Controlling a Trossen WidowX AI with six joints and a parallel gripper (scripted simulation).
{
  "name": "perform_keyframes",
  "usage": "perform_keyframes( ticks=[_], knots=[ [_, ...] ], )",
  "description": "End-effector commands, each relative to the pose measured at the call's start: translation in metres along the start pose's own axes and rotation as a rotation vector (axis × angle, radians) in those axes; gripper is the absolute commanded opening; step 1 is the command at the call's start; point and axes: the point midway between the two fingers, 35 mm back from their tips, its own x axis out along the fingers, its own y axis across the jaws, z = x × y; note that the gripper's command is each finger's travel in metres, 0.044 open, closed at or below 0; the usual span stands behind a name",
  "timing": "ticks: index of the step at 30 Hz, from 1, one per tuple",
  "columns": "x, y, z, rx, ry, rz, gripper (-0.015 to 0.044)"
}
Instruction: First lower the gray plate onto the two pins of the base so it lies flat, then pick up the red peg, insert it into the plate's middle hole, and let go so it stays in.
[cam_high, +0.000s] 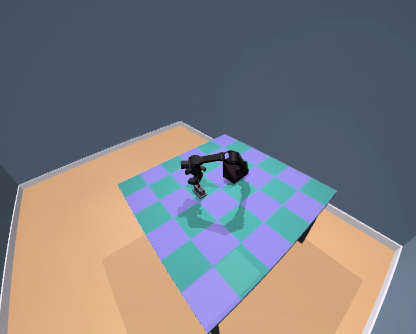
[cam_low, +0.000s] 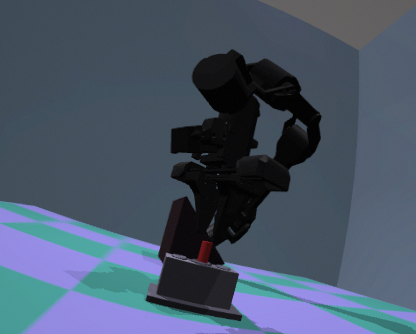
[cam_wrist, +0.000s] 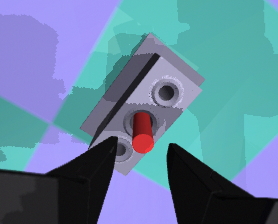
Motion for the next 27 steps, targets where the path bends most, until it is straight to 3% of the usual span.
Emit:
perform_keyframes(
  ticks=[1,27],
  knots=[
    [-0.001,0.000,0.000,0.000,0.000,0.001,0.0150],
    [-0.021,0.003,0.000,0.001,-0.001,0.004,0.0150]
  ],
)
